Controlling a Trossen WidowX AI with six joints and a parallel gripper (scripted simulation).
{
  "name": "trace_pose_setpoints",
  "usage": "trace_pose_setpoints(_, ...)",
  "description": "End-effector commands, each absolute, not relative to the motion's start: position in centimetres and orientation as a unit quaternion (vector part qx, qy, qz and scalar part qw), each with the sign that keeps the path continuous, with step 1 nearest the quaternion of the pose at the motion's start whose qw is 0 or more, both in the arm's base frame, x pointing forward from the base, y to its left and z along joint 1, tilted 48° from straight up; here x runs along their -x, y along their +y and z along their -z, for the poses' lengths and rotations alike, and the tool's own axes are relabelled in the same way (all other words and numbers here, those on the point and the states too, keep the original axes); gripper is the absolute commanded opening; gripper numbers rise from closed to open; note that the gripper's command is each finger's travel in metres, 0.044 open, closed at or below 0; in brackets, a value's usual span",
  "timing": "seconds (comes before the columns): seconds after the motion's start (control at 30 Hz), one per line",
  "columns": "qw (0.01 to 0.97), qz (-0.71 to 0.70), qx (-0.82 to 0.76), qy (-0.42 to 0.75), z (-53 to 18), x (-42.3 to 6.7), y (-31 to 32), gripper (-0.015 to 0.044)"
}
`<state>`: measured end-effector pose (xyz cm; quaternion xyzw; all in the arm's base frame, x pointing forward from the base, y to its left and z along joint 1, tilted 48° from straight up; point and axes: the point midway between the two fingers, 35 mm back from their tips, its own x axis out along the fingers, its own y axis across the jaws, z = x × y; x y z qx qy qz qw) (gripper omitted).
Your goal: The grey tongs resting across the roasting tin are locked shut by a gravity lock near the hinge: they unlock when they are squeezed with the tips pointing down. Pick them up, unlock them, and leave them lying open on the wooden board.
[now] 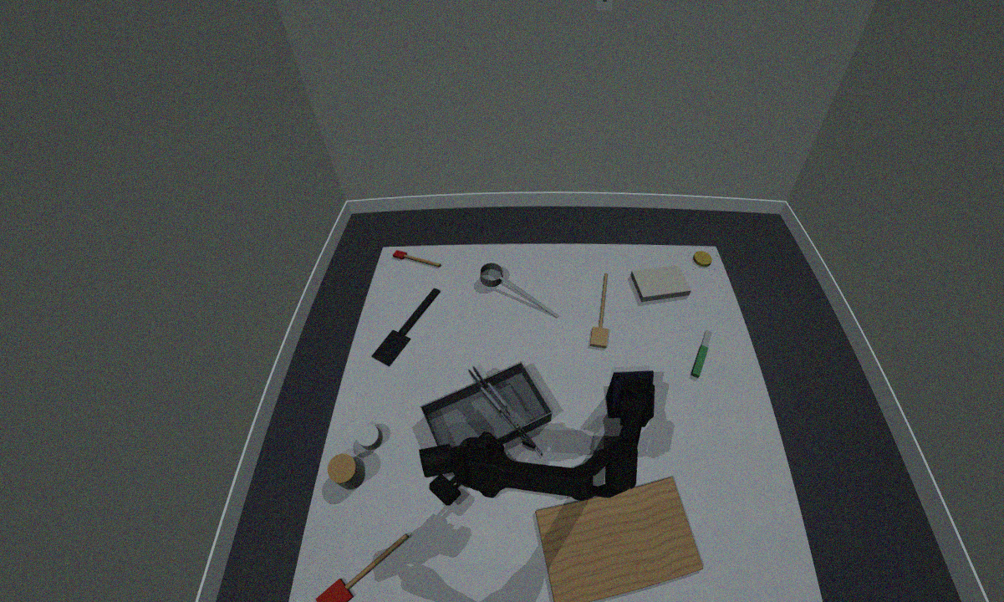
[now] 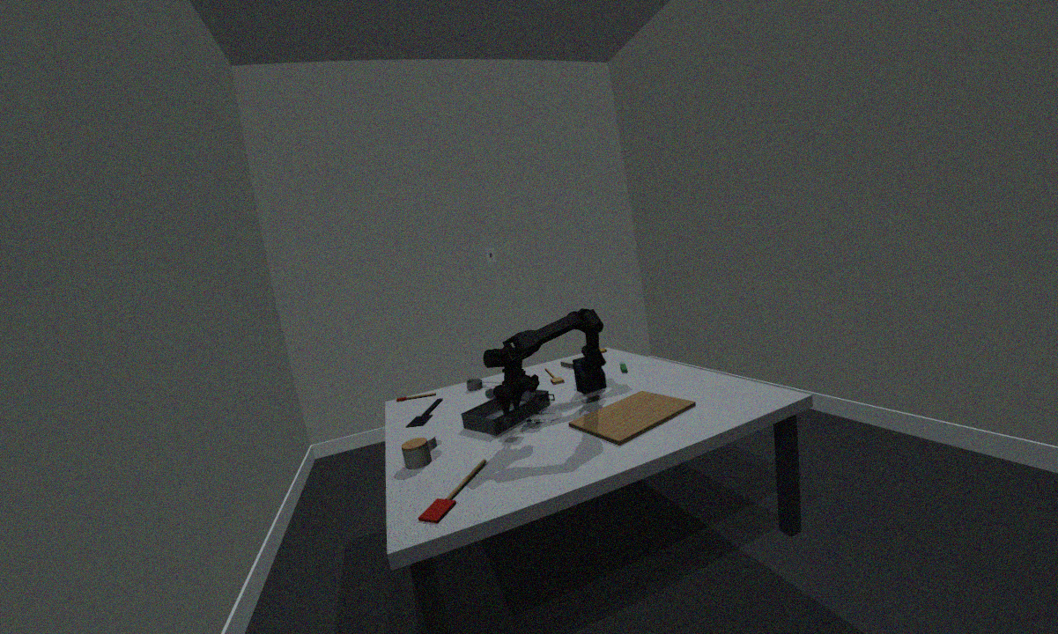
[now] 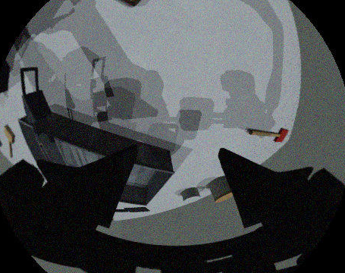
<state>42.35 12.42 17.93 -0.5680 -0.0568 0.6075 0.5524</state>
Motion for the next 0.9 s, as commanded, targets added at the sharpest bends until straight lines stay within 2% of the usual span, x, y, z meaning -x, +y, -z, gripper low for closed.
trace_pose_setpoints(0.0,0.549,-0.625,0.554,-0.015,-14.3,-41.7,8.1,0.0440)
trace_pose_setpoints(0.2,0.561,-0.649,0.512,0.051,-8.5,-39.8,0.9,0.0440)
trace_pose_setpoints(0.33,0.568,-0.669,0.475,0.062,-6.0,-37.8,-1.3,0.0440)
trace_pose_setpoints(0.87,0.558,-0.697,0.449,0.038,-3.5,-35.4,-2.6,0.0440)
